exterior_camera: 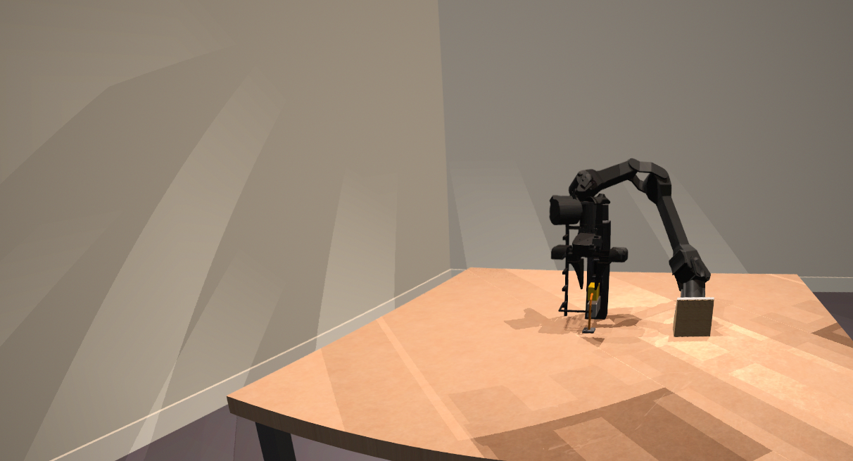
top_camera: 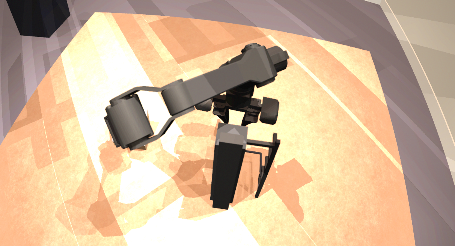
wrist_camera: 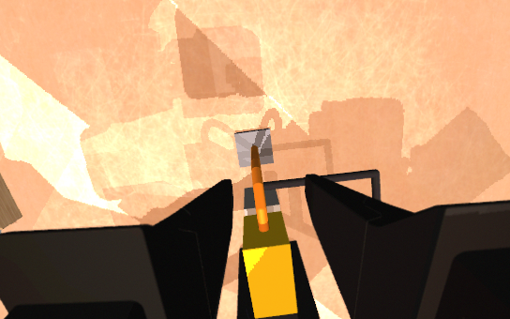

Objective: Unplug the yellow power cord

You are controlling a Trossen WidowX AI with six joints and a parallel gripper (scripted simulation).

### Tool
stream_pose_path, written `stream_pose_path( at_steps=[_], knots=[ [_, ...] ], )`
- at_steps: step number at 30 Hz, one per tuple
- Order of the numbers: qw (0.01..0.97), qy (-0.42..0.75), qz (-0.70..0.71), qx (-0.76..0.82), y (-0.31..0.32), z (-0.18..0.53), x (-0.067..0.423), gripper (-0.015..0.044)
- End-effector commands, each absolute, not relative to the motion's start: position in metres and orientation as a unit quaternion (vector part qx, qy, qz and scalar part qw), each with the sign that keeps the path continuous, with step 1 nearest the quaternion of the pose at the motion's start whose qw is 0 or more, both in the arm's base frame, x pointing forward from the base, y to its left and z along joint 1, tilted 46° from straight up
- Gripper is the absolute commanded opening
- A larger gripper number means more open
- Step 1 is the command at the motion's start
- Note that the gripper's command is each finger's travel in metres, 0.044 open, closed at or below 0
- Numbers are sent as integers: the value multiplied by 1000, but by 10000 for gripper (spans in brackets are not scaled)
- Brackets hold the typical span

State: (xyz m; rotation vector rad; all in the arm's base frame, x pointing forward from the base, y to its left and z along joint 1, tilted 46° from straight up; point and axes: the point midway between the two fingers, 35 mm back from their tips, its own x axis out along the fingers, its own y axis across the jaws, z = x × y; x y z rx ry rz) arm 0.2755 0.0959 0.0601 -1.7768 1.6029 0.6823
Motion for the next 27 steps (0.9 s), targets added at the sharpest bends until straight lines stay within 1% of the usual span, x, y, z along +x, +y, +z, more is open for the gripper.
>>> stream_pose_path(
  at_steps=[1, 12, 27],
  knots=[
    [275, 612, 267, -692, 89, 60, 271, 160],
    [275, 612, 267, -692, 89, 61, 272, 160],
    [275, 612, 267, -692, 72, 78, 273, 160]
  ],
)
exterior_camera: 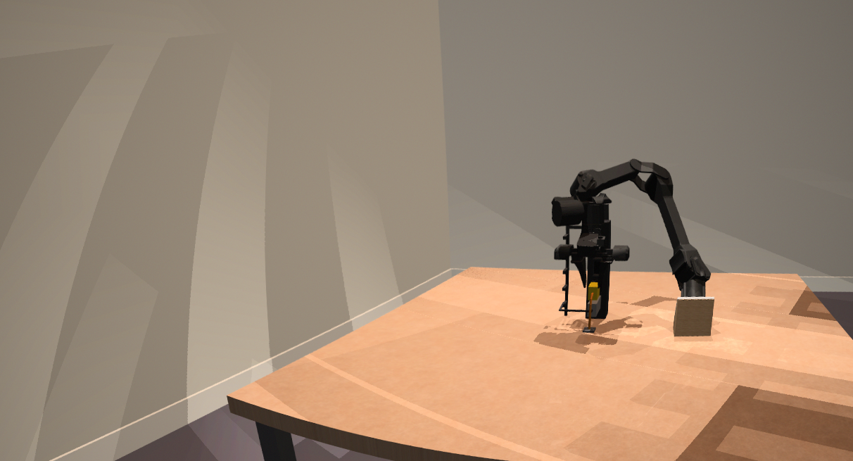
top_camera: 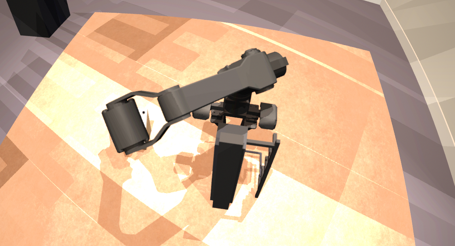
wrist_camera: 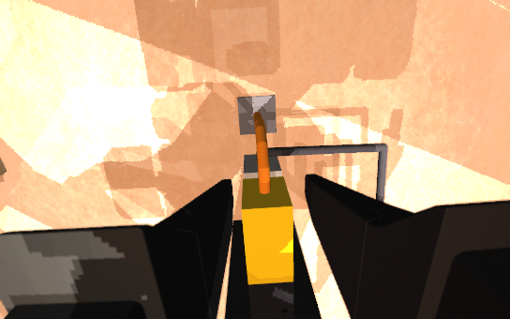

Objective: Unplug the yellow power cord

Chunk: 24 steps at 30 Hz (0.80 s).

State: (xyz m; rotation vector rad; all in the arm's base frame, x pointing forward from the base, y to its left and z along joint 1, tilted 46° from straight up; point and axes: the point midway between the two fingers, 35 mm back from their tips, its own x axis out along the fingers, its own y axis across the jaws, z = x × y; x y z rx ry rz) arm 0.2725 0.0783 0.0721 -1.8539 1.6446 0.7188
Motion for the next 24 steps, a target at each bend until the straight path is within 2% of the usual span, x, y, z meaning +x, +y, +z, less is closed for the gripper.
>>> stream_pose_path(
  at_steps=[1, 24],
  knots=[
    [274, 612, 267, -692, 71, 79, 273, 160],
    [274, 612, 266, -692, 54, 82, 273, 160]
  ],
)
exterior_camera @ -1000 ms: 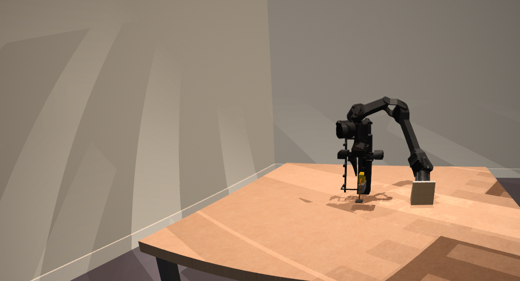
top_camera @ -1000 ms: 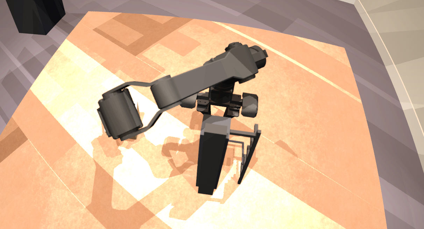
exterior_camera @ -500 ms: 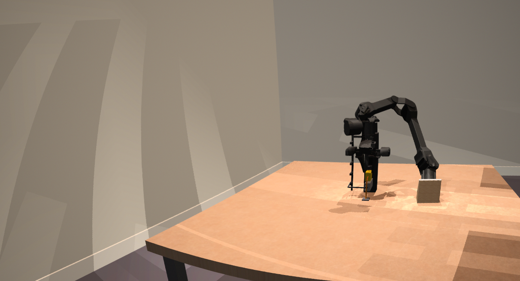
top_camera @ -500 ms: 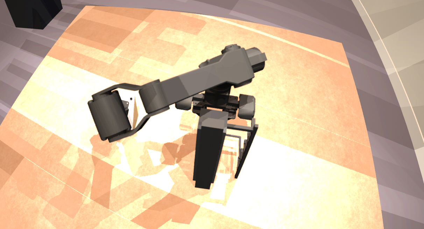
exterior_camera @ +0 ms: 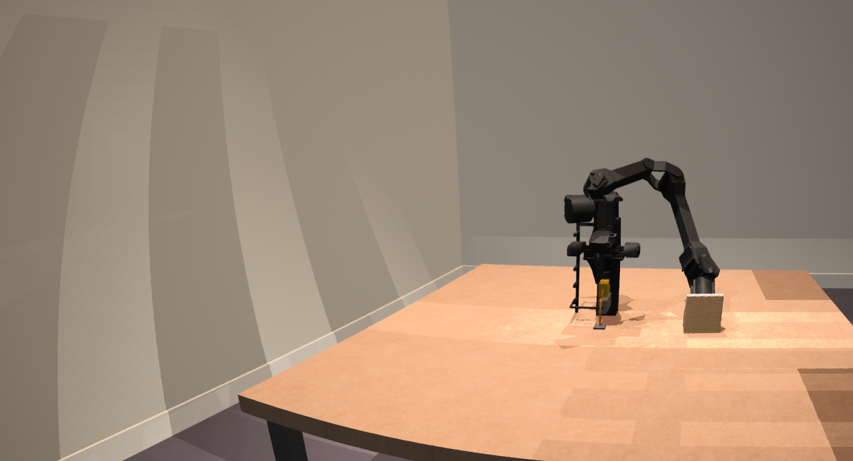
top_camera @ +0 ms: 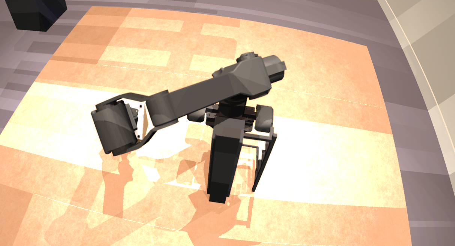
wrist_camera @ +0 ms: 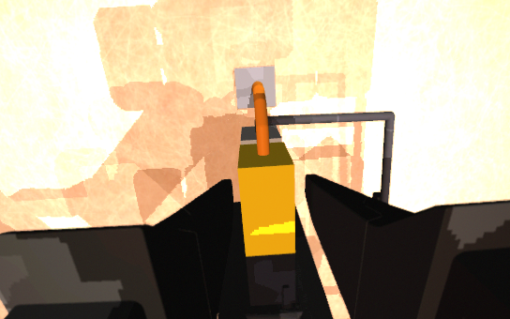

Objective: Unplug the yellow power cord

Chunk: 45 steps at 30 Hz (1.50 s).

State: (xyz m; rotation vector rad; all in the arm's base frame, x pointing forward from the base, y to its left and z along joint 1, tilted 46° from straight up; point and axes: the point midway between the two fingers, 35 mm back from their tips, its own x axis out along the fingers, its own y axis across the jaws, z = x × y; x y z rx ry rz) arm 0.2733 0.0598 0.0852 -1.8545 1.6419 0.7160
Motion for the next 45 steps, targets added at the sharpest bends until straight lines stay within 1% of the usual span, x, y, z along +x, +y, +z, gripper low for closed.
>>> stream_pose_path(
  at_steps=[1, 7, 11, 19, 45],
  knots=[
    [274, 612, 266, -692, 53, 81, 274, 160],
    [274, 612, 266, -692, 52, 80, 274, 160],
    [277, 613, 267, -690, 55, 81, 274, 55],
    [277, 613, 267, -690, 55, 81, 274, 2],
    [277, 612, 268, -691, 83, 56, 274, 0]
  ],
)
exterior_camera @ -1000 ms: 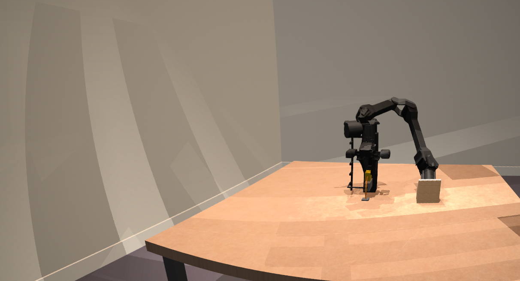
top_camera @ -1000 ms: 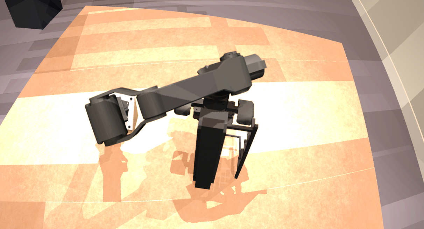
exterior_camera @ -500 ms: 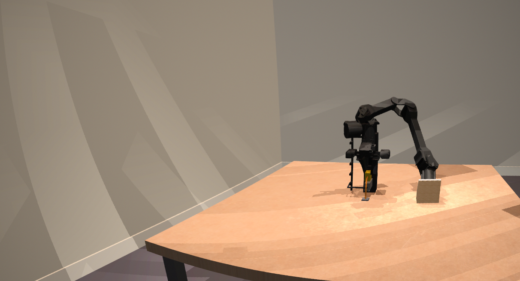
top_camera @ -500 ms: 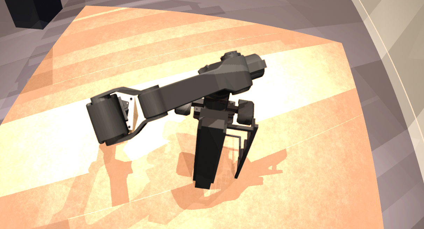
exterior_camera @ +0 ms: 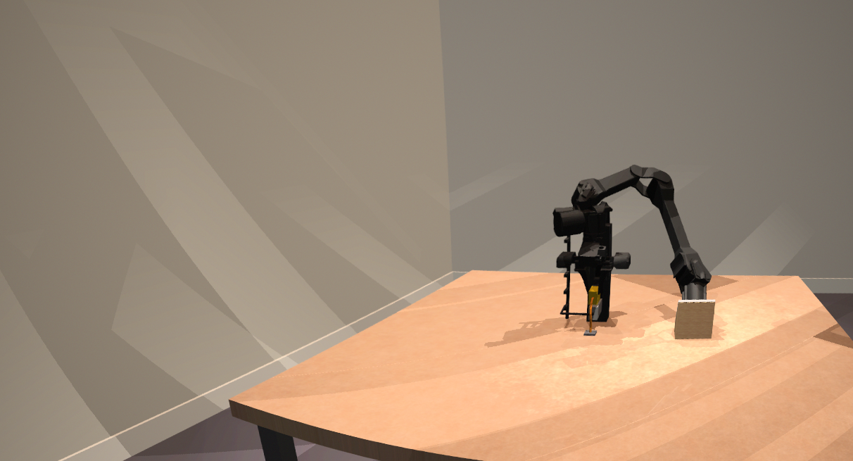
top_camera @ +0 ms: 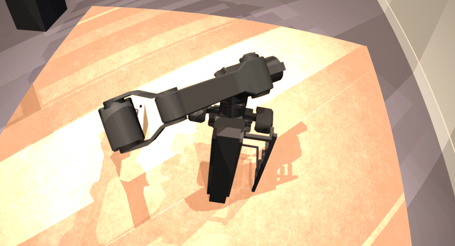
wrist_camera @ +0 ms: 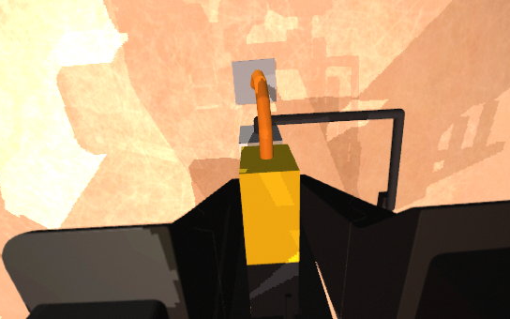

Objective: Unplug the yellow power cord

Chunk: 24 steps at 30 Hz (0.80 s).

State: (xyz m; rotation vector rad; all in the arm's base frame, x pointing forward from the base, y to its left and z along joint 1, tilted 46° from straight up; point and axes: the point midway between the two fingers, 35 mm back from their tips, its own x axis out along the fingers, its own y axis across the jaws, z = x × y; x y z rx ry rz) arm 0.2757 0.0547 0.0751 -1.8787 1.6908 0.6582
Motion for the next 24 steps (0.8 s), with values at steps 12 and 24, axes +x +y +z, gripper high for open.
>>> stream_pose_path(
  at_steps=[12, 24],
  knots=[
    [276, 612, 268, -691, 91, 49, 273, 53],
    [275, 612, 267, -692, 84, 53, 274, 368]
  ],
)
